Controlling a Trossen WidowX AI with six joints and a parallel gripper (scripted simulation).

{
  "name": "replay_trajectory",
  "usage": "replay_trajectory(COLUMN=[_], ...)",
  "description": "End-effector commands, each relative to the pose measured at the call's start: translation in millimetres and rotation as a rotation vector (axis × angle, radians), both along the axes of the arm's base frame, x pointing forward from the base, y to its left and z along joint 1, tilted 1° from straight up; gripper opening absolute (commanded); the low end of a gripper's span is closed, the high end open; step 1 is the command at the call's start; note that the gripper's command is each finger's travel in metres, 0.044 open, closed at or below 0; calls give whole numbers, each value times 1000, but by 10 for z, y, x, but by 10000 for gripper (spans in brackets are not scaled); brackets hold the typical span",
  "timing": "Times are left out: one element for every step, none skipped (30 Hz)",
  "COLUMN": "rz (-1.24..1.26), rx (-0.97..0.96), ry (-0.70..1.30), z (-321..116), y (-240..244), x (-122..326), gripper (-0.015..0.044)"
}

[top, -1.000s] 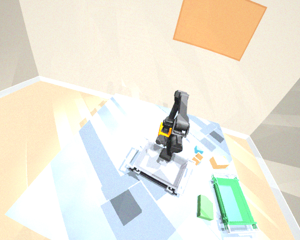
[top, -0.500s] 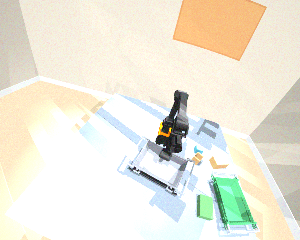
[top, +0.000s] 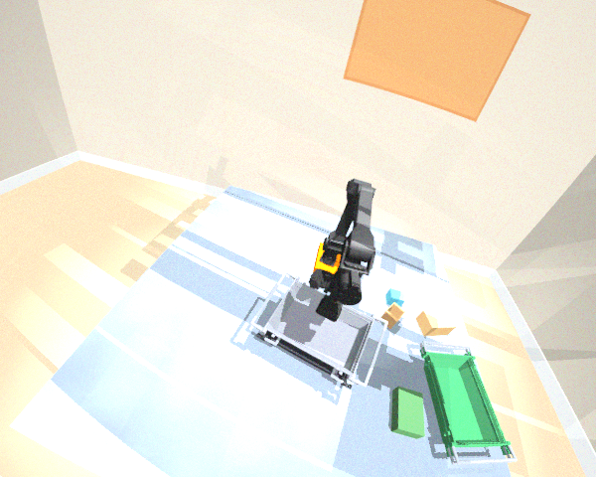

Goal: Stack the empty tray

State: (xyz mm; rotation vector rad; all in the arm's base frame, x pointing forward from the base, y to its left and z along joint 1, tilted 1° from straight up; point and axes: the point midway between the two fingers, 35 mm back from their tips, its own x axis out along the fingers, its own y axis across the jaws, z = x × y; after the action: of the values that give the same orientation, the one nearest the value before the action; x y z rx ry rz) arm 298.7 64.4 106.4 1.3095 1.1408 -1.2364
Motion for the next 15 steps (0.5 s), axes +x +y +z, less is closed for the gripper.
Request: replay_trajectory(rz=[-4,-4,-4,-4,-4,-4,-4,-4,-4,-4,-4,-4,-4,-4,-4], rx=[5,5,5,5,5,5,5,5,5,5,5,5,5,5,5], ry=[19,19,19,19,19,19,19,19,19,19,19,19,19,19,19], z=[-45,-45,-48,-54,-61,-70,-81,-94,-109,-123,-132,-135,-135,-135,-135], y=[7,7,8,8,8,9,9,10,11,12,12,12,12,12,12], x=[-35,-35,-36,-37,-40,-42,-46,-50,-55,-59,-62,-63,-63,-63,-63], gripper=[0,0,0,0,0,0,0,0,0,0,0,0,0,0,0])
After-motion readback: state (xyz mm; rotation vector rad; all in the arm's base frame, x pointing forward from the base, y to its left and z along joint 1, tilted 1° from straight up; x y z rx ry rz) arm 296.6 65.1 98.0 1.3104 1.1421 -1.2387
